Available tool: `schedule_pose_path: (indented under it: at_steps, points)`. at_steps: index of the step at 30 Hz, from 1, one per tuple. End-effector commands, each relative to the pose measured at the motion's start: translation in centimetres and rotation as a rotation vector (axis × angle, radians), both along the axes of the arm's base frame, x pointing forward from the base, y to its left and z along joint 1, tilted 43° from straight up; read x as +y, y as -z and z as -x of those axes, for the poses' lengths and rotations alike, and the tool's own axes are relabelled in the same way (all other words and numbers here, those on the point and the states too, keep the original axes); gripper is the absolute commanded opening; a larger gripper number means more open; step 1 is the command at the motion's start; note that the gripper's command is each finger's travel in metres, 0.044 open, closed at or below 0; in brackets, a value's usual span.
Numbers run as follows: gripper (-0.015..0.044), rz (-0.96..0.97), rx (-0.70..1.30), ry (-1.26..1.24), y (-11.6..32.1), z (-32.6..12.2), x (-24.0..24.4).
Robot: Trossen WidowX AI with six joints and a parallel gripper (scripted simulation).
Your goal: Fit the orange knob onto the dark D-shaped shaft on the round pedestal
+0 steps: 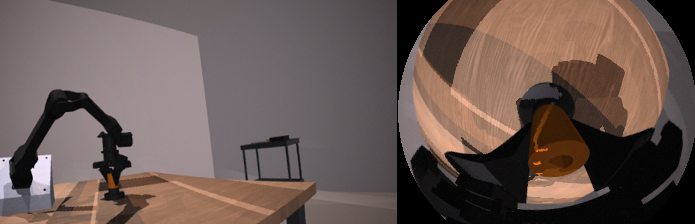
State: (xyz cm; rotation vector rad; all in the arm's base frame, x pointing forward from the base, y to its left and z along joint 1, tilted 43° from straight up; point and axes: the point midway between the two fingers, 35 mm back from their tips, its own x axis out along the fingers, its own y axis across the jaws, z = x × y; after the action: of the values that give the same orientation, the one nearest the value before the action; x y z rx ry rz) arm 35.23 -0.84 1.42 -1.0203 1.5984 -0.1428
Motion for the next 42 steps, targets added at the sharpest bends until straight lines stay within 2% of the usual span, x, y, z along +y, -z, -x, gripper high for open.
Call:
schedule_pose_path:
  at_steps: [1, 8, 25, 32, 38, 42]
  points:
    - [0.0000, 0.003, -0.010, 0.007, 0.1, -0.1, -0.2]
    - [0.0000, 0.000, 0.000, 0.001, 0.0, 0.0, 0.0]
    - [0.0440, 0.000, 0.000, 0.001, 0.0, 0.0, 0.0]
    - [0.0440, -0.001, 0.000, 0.001, -0.1, 0.0, 0.2]
    - [0.0440, -0.005, 0.001, 0.000, -6.2, 0.4, 5.8]
    - [0.0440, -0.004, 0.001, 0.000, -6.9, 0.4, 6.5]
